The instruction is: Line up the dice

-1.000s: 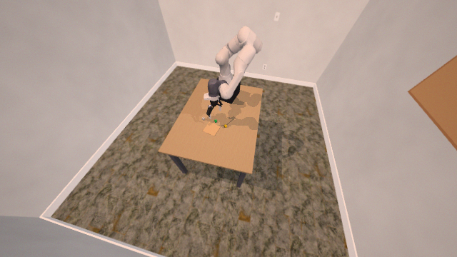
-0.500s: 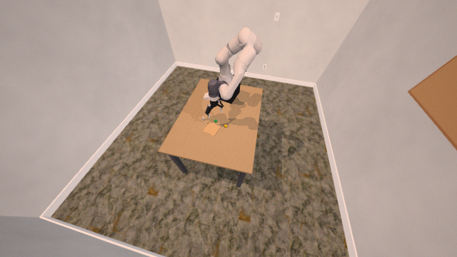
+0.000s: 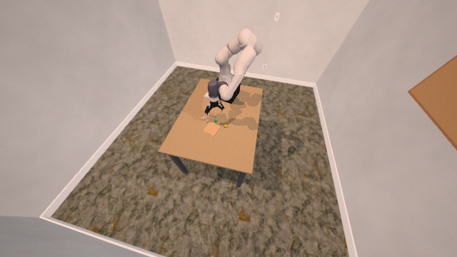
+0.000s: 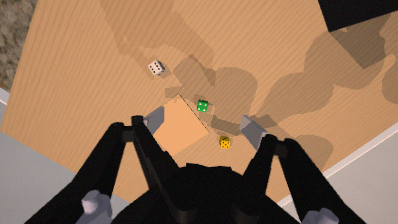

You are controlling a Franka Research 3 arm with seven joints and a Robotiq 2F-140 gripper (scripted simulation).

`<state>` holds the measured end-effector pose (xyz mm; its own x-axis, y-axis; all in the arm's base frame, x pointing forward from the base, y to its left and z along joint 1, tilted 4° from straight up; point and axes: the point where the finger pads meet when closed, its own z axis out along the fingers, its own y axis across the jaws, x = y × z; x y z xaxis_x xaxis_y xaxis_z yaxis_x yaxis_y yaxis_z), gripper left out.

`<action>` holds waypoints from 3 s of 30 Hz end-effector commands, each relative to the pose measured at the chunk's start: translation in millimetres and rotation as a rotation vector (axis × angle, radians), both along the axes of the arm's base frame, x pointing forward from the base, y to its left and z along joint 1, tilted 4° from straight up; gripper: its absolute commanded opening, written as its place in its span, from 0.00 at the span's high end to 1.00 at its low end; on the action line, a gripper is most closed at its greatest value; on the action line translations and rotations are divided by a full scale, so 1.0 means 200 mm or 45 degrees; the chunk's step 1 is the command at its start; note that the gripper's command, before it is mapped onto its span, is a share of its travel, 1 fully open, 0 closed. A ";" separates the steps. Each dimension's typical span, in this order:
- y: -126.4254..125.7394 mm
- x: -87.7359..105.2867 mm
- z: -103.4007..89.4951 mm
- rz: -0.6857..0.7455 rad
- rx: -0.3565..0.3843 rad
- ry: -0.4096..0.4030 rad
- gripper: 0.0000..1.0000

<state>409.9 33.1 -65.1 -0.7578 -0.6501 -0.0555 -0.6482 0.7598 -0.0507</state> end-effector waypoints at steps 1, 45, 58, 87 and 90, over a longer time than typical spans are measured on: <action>0.01 0.00 0.00 -0.156 0.003 0.011 0.75; 0.01 0.01 -0.01 -0.156 0.003 0.011 0.75; 0.01 0.01 -0.07 -0.156 0.003 0.011 0.75; 0.01 0.02 -0.24 -0.156 0.003 0.011 0.75; 0.01 0.02 -0.25 -0.156 0.003 0.011 0.75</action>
<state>412.3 34.5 -114.1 -0.8377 -0.5442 -0.0450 -0.5428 0.8389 -0.0402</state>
